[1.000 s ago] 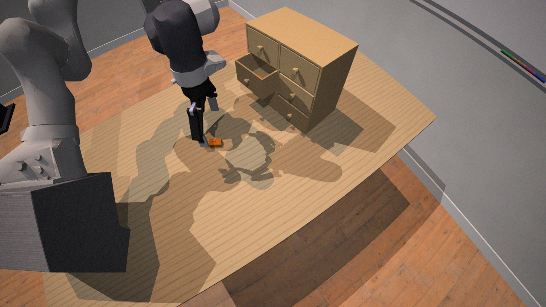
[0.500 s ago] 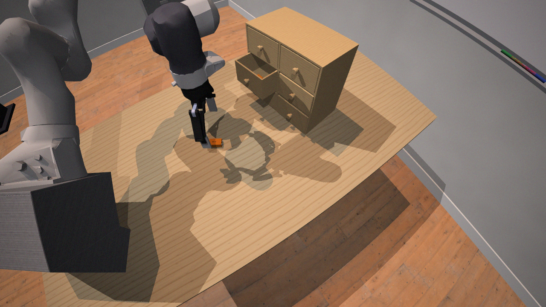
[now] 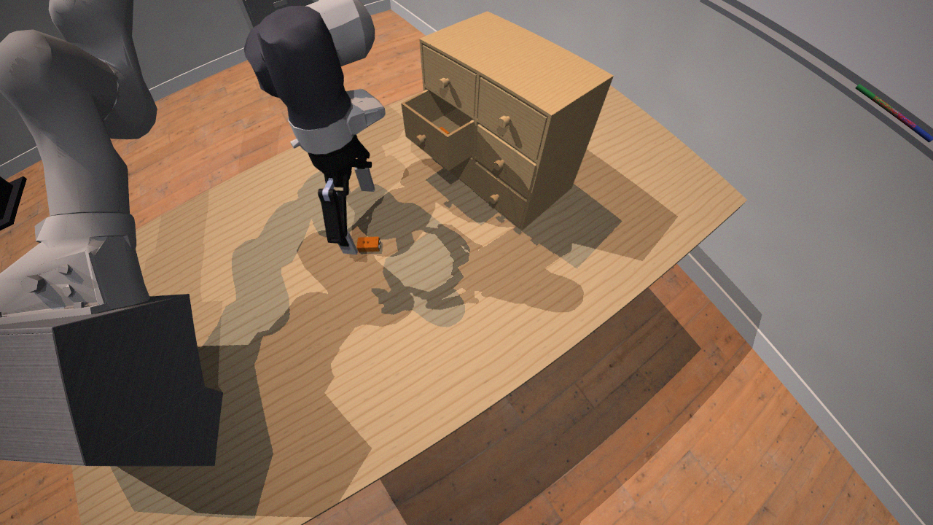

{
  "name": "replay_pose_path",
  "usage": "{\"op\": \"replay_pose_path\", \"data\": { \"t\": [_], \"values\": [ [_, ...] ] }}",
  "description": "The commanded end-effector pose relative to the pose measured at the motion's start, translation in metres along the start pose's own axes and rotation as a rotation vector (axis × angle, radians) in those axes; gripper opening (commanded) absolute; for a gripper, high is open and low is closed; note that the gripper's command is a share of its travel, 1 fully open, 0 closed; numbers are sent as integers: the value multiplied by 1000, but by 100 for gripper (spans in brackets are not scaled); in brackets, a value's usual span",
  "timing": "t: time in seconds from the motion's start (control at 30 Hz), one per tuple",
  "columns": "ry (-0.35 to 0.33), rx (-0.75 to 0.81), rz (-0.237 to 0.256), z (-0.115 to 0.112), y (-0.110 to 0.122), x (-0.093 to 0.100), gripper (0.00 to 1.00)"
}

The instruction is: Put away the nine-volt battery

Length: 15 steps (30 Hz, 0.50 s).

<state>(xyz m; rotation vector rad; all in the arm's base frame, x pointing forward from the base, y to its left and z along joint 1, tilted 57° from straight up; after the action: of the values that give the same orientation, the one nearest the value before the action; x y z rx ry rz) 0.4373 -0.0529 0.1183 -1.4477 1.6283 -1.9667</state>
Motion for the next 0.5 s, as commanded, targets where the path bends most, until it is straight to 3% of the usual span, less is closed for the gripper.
{"op": "replay_pose_path", "data": {
  "t": [0.0, 0.03, 0.17, 0.2, 0.33, 0.37, 0.47],
  "values": [
    [-2, -155, -5, 0, 0, 0, 100],
    [-2, -234, -5, 0, 0, 0, 100],
    [-2, -234, -5, 0, 0, 0, 100],
    [-2, -323, -5, 0, 0, 0, 100],
    [-2, -323, -5, 0, 0, 0, 100],
    [-2, -421, -5, 0, 0, 0, 100],
    [-2, -421, -5, 0, 0, 0, 100]
  ]
}}
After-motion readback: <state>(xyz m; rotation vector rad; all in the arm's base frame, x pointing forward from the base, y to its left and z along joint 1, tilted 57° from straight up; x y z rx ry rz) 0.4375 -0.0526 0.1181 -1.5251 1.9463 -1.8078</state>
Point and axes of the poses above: the point where the finger pads meet when closed, its own x axis back along the fingers, its own y axis across the jaws, z = x × y, the point moved 1 cm from there along x, back along the fingers, and after that the axes turned 4 degrees about x, right-handed, at the moved point
